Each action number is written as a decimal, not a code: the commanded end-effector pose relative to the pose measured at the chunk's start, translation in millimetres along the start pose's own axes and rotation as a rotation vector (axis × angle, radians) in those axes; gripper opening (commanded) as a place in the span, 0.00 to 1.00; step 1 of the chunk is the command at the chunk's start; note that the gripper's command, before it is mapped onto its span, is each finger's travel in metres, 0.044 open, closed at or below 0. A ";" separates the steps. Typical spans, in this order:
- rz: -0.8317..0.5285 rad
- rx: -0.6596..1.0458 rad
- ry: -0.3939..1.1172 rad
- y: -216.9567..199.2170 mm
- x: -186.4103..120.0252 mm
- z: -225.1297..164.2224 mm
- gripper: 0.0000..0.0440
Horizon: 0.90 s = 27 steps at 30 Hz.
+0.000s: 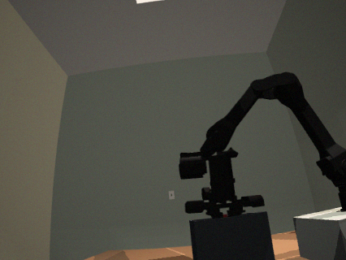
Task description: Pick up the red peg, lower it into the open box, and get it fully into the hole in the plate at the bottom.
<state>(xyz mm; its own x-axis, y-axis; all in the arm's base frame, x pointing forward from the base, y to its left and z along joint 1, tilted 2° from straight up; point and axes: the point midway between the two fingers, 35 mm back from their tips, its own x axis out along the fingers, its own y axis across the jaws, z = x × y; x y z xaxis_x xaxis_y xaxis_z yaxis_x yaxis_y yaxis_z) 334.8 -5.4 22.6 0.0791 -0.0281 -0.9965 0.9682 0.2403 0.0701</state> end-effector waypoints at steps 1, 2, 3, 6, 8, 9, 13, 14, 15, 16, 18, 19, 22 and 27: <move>-0.014 -0.013 0.001 -0.4 5.5 0.6 0.13; -0.019 -0.016 0.003 -1.1 7.4 0.5 0.17; -0.024 -0.020 0.005 -1.7 9.1 0.3 0.20; -0.032 -0.023 0.025 -1.9 11.7 -2.1 0.23; -0.040 -0.015 0.053 -3.0 10.9 -6.5 0.23; -0.042 -0.011 0.068 -2.9 9.7 -8.8 0.23; -0.044 0.004 0.110 0.1 3.2 -7.6 0.28; -0.042 0.008 0.121 1.5 1.3 -7.1 0.28; -0.040 0.011 0.133 2.8 -0.6 -6.4 0.28; -0.039 0.014 0.145 4.3 -2.7 -5.8 0.28; -0.032 0.019 0.167 8.0 -7.4 -4.4 0.27; -0.028 0.022 0.178 9.9 -10.0 -3.5 0.28; -0.012 0.029 0.209 16.1 -18.8 -0.3 0.28; 0.028 0.039 0.256 26.3 -34.8 5.6 0.29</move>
<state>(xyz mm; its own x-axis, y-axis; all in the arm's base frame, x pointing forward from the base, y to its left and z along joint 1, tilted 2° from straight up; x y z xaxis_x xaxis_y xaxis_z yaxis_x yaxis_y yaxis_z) 355.2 -2.9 52.8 0.0380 0.2016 -0.9787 0.9760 0.2027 0.0797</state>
